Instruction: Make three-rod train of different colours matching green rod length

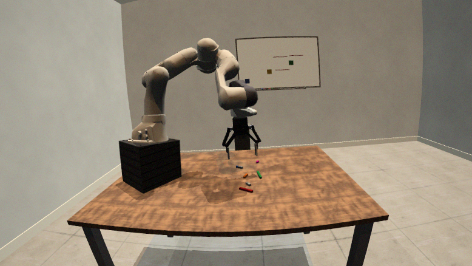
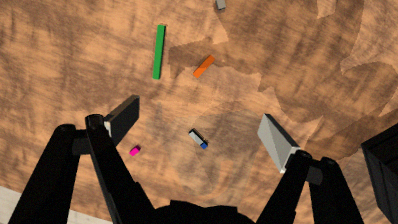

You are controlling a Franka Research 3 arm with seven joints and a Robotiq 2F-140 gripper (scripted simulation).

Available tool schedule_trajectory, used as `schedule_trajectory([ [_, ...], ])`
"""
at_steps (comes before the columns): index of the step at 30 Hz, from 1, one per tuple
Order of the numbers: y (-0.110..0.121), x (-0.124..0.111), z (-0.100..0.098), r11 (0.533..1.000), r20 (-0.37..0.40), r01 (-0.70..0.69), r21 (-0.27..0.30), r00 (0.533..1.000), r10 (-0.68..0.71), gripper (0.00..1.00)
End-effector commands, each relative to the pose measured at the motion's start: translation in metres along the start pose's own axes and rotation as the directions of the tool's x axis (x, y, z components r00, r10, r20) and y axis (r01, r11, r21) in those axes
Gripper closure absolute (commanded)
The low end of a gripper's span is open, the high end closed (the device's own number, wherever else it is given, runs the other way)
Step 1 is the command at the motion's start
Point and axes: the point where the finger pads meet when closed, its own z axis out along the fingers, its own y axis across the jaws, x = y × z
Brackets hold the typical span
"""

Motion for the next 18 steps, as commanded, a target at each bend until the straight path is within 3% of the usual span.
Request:
schedule_trajectory([
  [1, -0.001, 0.004, 0.000, 0.986, 0.003, -0.166, -0.017, 0.986, 0.166, 0.00],
  [15, -0.002, 0.022, 0.002, 0.930, 0.000, -0.367, -0.013, 0.930, 0.367, 0.00],
  [18, -0.002, 0.029, 0.003, 0.898, 0.000, -0.440, -0.011, 0.898, 0.440, 0.00],
])
